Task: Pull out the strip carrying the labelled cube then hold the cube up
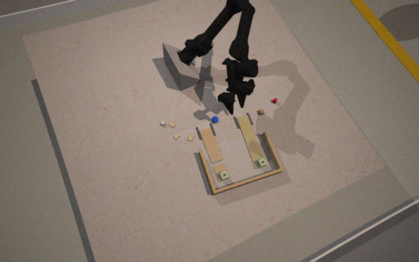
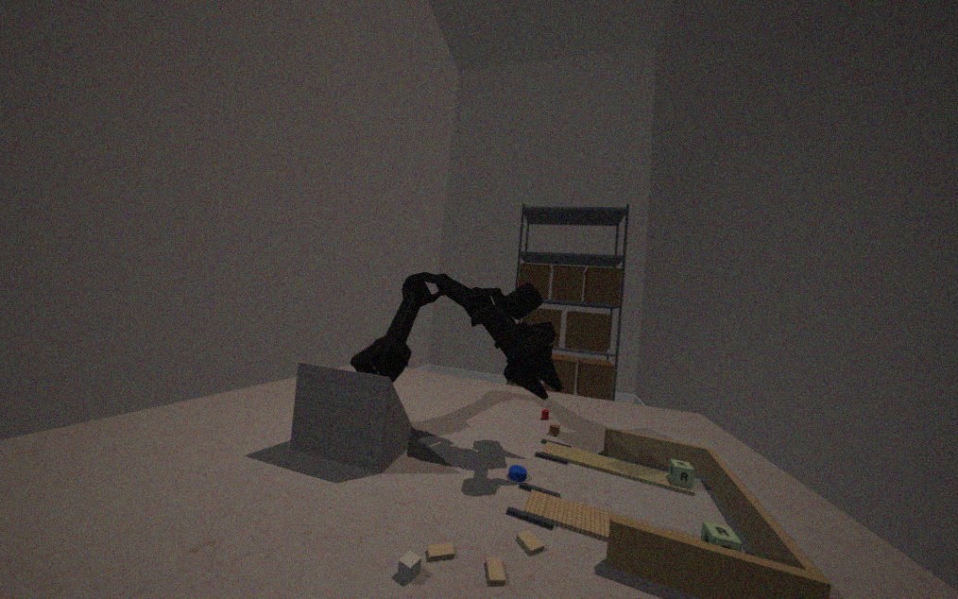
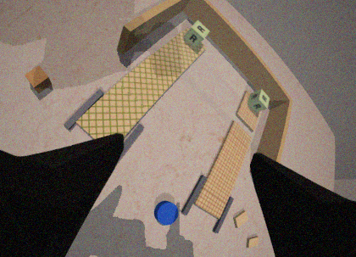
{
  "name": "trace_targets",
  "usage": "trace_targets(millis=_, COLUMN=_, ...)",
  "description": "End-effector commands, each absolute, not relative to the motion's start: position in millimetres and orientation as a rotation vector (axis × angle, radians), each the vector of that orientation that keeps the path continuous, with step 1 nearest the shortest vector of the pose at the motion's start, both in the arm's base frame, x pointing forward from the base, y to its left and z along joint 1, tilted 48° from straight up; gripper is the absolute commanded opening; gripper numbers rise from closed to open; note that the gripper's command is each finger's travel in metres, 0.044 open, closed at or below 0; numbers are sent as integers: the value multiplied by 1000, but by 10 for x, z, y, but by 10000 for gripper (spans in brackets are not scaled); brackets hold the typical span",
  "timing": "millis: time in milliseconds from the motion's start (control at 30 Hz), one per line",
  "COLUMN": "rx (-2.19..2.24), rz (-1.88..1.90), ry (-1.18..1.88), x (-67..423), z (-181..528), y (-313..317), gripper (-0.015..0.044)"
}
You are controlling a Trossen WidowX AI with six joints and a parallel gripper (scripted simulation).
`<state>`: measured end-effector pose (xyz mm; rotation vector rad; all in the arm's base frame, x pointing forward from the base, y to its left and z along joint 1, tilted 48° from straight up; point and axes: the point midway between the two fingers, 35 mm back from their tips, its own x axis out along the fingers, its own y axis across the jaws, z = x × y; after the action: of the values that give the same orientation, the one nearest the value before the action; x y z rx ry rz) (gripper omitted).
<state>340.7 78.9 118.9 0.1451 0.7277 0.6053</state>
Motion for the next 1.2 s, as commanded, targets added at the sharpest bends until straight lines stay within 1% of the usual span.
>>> trace_targets(millis=0, rx=393, rz=555, ry=715, x=3424, z=1109, y=383, gripper=400)
trace_targets(millis=200, rx=707, rz=516, ry=642, x=3341, z=1111, y=-176, gripper=400)
trace_targets(millis=867, rx=716, rz=516, ry=639, x=3336, z=1112, y=-193, gripper=400)
trace_targets(millis=1000, rx=730, rz=518, ry=699, x=3420, z=1076, y=-117, gripper=295)
trace_targets(millis=1167, rx=751, rz=548, ry=896, x=3649, z=1029, y=177, gripper=164)
